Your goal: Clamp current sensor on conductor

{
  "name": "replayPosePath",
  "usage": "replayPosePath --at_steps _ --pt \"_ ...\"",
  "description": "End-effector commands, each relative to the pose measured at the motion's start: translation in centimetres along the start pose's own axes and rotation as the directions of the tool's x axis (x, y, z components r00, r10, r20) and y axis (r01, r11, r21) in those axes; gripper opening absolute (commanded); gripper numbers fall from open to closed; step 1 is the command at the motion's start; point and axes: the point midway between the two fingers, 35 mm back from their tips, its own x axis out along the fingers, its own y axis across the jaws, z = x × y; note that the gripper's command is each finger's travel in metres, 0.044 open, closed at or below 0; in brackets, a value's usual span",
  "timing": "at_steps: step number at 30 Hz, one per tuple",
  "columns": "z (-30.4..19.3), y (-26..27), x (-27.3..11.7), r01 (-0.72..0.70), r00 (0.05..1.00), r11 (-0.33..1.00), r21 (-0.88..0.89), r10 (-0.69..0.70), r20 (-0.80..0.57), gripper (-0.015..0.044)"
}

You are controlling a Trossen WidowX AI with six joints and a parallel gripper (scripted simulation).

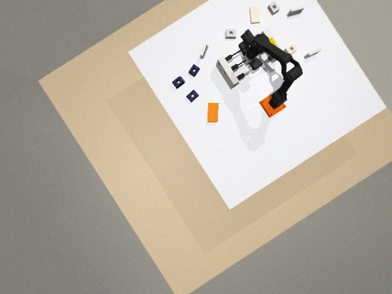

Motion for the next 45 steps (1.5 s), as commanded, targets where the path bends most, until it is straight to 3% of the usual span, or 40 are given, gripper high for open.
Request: replayPosePath --at_steps 1,31,37,45 --pt "0.0 0.01 -0.02 0.0 1.0 1.0 0.0 0.0 0.0 0.0273" --pt "0.0 0.01 -0.02 0.0 1.0 1.0 0.0 0.0 0.0 0.0273" --pt "0.0 0.01 -0.02 0.0 1.0 1.0 0.0 0.0 0.0 0.043" --pt "0.0 0.01 -0.02 0.0 1.0 1.0 0.0 0.0 0.0 0.044"
